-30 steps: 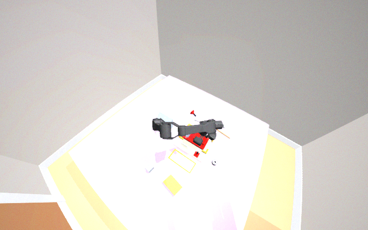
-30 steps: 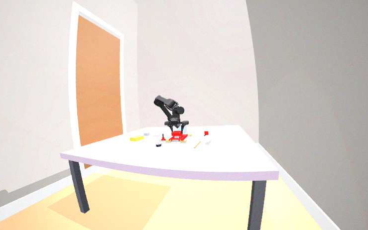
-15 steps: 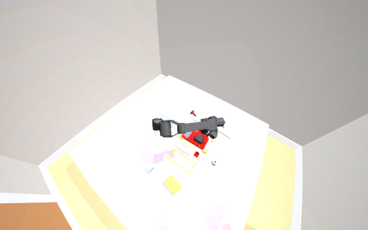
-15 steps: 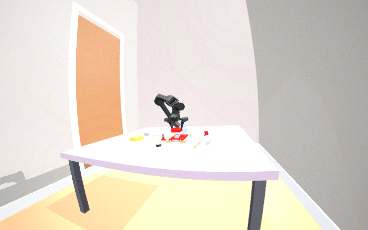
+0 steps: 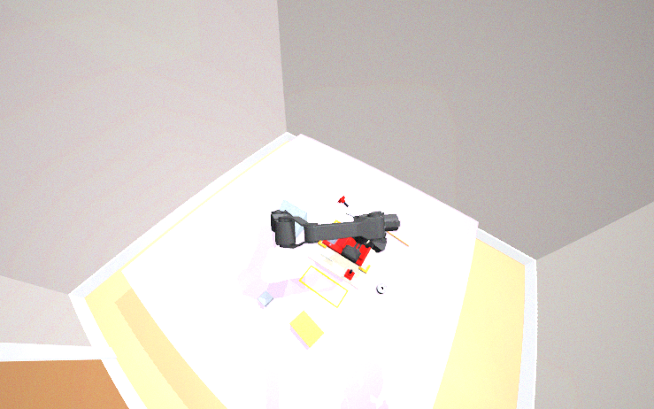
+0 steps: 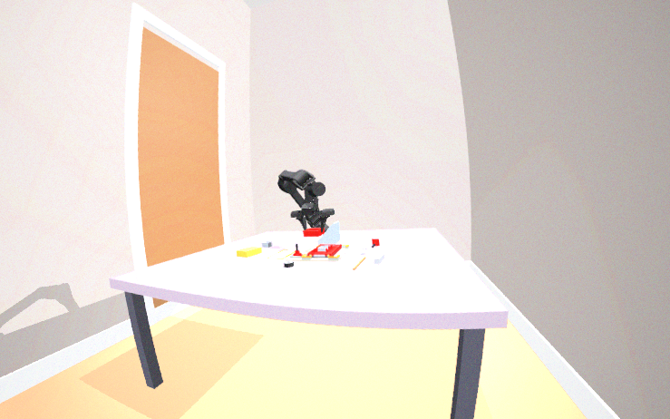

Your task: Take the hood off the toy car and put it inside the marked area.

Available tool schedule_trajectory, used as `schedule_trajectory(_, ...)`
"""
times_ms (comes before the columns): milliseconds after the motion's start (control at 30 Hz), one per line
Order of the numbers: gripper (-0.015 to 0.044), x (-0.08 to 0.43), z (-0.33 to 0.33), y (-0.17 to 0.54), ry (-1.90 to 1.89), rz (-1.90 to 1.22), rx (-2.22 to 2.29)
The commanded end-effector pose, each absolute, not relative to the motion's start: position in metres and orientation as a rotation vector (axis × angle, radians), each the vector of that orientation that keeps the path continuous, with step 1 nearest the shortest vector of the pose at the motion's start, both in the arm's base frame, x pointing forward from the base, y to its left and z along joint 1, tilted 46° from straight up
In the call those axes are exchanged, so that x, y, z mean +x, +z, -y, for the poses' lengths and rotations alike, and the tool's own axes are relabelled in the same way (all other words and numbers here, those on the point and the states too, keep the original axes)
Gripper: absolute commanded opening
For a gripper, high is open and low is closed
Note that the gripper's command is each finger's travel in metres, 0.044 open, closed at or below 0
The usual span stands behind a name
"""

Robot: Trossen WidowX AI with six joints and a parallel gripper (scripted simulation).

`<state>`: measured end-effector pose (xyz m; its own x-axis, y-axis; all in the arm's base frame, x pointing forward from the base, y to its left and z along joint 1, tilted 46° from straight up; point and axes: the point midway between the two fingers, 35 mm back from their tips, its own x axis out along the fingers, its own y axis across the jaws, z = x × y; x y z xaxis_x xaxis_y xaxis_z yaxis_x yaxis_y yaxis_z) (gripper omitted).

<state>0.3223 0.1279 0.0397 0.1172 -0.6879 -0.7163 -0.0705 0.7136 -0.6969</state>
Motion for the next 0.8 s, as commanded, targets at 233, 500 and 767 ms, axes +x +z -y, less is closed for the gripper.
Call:
schedule_trajectory(233, 0.0000, 0.324, -0.091, 0.081, -0.499, -1.402, -0.687)
schedule_trajectory(500, 0.0000, 0.321, -0.062, 0.111, -0.503, -1.401, -0.686)
schedule_trajectory(767, 0.0000, 0.313, -0.032, 0.139, -0.512, -1.400, -0.689)
